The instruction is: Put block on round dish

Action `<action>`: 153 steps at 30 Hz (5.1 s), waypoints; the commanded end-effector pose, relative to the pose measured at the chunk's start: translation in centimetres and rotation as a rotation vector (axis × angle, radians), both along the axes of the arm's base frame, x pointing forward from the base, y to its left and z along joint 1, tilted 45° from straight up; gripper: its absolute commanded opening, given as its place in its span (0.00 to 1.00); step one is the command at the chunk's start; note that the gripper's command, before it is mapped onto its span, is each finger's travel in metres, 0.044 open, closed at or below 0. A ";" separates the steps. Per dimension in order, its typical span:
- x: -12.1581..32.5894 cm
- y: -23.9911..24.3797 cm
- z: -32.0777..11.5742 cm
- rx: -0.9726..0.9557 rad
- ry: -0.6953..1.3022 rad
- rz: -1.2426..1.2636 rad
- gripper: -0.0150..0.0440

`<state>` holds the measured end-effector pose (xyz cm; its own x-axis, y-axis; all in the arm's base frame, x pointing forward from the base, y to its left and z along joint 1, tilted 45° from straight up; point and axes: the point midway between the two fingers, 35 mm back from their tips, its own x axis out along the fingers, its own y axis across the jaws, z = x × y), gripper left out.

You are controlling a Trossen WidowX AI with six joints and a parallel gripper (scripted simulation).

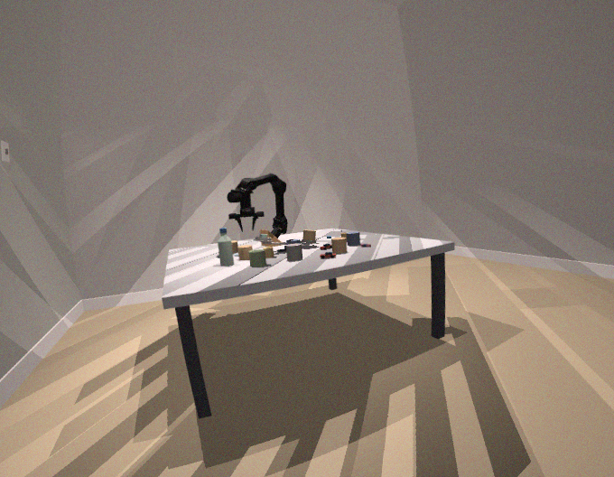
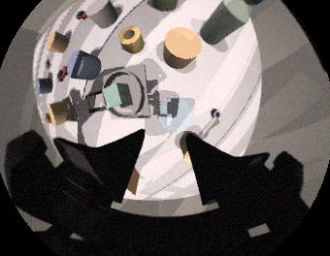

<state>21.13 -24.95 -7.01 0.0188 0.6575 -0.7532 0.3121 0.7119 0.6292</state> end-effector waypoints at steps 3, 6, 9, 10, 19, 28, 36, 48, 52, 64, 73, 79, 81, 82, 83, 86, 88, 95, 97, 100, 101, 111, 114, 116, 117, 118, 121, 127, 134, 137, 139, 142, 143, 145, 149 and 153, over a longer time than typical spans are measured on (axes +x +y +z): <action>1.2 0.5 0.8 0.009 0.130 -0.151 0.69; 1.8 0.7 1.2 0.014 0.199 -0.229 0.69; 2.3 1.0 1.6 0.019 0.269 -0.306 0.69; 2.5 1.1 1.8 0.020 0.292 -0.332 0.69; 4.0 2.1 3.0 0.035 0.502 -0.562 0.69; 5.5 3.1 4.3 0.048 0.716 -0.790 0.69; 6.4 3.8 5.0 0.055 0.848 -0.928 0.69; 6.4 4.9 3.9 0.055 0.847 -0.928 0.69; 6.5 5.4 3.4 0.055 0.847 -0.928 0.69; 6.5 6.7 2.0 0.056 0.847 -0.928 0.69; 6.5 7.4 1.3 0.057 0.847 -0.927 0.65; 6.5 7.4 1.3 0.057 0.847 -0.927 0.48; 6.5 7.4 1.3 0.057 0.847 -0.927 0.46; 6.5 7.4 1.3 0.057 0.847 -0.927 0.45; 6.5 7.4 1.3 0.057 0.847 -0.927 0.44; 6.5 7.4 1.3 0.056 0.847 -0.927 0.34; 6.5 7.2 1.5 0.054 0.845 -0.928 0.25; 6.7 5.0 3.4 0.053 0.843 -0.952 0.25; 6.7 4.3 4.2 0.053 0.843 -0.961 0.25; 6.6 3.3 5.3 0.054 0.843 -0.974 0.25; 6.6 3.0 5.7 0.054 0.843 -0.979 0.25; 6.1 0.9 8.0 0.055 0.843 -1.008 0.25; 5.0 0.4 5.4 0.051 0.843 -0.996 0.25; 3.9 0.2 3.1 0.049 0.844 -0.984 0.25; 3.3 0.1 2.0 0.048 0.844 -0.979 0.25; 2.7 0.1 0.9 0.047 0.844 -0.973 0.25; 0.9 0.2 -2.3 0.046 0.845 -0.954 0.25; -1.4 0.7 -5.8 0.046 0.846 -0.932 0.25; -1.3 1.5 -6.7 0.047 0.846 -0.932 0.25; -1.3 2.4 -7.7 0.047 0.846 -0.932 0.25; -1.3 3.1 -8.4 0.047 0.846 -0.931 0.25; -1.3 3.6 -8.9 0.048 0.846 -0.931 0.25; -1.3 3.6 -8.9 0.048 0.846 -0.931 0.25; -1.3 3.6 -8.9 0.048 0.846 -0.931 0.25; -1.3 3.8 -9.1 0.048 0.846 -0.931 0.25; -1.2 4.2 -9.6 0.048 0.846 -0.931 0.25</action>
<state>19.99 -21.36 -16.23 0.0150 0.6742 -0.7384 0.9999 -0.0087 0.0123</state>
